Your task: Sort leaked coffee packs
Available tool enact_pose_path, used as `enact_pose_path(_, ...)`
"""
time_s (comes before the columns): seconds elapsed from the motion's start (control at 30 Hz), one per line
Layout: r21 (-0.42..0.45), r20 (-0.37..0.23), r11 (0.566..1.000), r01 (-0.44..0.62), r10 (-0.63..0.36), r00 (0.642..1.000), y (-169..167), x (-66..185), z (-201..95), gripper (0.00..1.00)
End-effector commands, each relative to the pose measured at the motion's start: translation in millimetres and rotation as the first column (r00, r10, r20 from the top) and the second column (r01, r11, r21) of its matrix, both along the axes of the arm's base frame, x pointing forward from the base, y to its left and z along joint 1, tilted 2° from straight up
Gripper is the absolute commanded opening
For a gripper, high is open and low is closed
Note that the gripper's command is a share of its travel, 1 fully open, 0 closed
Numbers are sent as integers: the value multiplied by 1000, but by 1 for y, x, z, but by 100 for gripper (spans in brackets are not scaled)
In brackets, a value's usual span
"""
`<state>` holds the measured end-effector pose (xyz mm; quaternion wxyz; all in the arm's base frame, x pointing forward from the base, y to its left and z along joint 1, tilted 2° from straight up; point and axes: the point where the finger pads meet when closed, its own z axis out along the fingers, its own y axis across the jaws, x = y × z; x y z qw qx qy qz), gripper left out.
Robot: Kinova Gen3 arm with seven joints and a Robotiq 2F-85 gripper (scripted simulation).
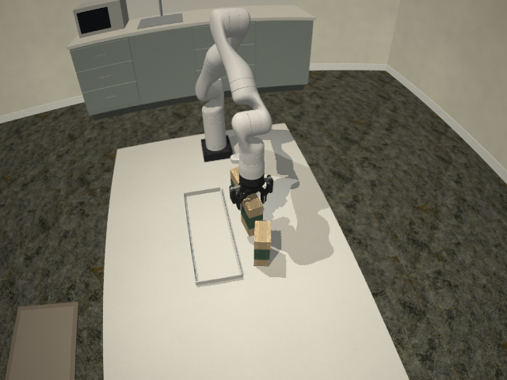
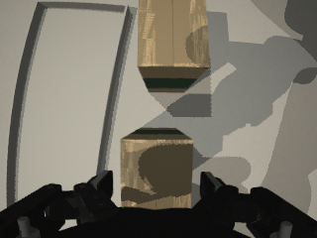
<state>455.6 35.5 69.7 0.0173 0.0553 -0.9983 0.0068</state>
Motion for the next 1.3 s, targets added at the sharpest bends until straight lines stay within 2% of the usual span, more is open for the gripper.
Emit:
enact_pose_path(0.0,0,2,1000,0,0,1000,0,1,1,83)
enact_pose_path(0.4,0,2,1000,0,0,1000,0,1,1,83)
enact_pose_path(0.43,0,2,1000,0,0,1000,0,1,1,25)
enact_pose_path(1.27,0,2,1000,0,0,1000,0,1,1,25)
